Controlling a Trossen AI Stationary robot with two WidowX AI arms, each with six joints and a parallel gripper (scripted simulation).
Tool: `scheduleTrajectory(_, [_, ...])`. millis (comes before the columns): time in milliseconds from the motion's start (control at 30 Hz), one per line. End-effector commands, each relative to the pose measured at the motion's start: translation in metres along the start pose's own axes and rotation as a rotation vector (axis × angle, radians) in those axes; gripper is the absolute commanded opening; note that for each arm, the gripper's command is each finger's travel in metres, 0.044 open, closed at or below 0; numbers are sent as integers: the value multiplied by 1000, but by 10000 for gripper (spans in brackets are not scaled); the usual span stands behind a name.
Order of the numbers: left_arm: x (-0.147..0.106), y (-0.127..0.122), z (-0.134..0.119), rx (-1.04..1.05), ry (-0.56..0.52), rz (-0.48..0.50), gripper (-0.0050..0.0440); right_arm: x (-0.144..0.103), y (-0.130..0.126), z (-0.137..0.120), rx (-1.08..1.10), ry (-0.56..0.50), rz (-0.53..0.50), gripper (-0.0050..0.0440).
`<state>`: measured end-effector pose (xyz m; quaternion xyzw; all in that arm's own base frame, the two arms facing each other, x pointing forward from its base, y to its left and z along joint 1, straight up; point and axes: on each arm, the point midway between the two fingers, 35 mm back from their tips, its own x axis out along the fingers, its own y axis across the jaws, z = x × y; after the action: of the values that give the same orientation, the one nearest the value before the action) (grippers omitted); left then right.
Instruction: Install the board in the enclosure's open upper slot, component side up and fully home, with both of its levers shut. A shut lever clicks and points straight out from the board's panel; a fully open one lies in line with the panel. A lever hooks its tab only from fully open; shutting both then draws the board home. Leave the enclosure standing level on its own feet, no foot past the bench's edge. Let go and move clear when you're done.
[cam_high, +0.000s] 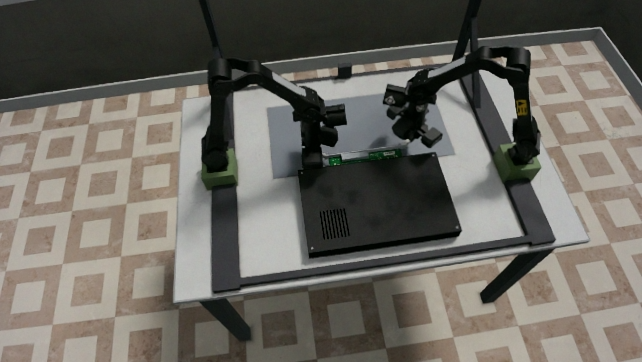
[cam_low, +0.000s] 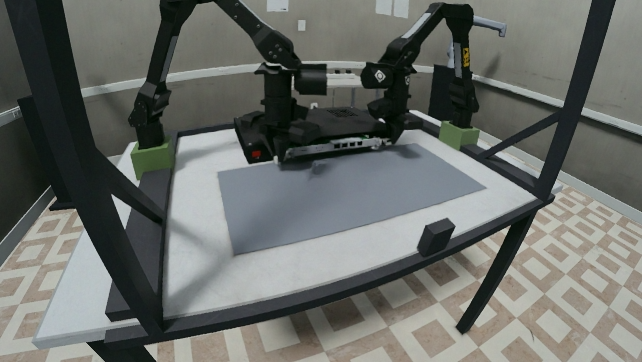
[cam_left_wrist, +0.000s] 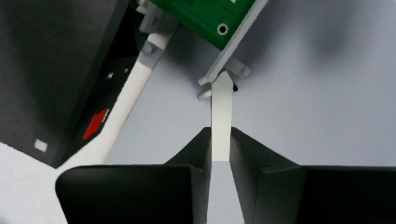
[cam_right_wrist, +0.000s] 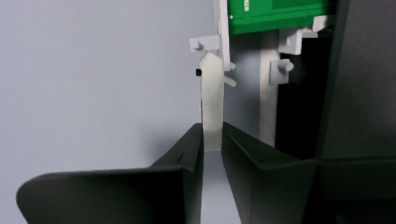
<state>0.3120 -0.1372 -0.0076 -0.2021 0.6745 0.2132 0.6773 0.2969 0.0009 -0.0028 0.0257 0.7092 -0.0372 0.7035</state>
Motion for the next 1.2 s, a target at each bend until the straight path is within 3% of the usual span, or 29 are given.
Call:
scheduleTrajectory(0, [-12,1,2,111,-20,-30,8,-7,0,6,1,-30,4,9])
scheduleTrajectory(633, [-12,16,5,510,-25,-22,8,-7,0,6,1,-30,4,9])
scheduleTrajectory(1167, [-11,17,5,547,-25,-21,8,-7,-1,6,1,-32,4,9])
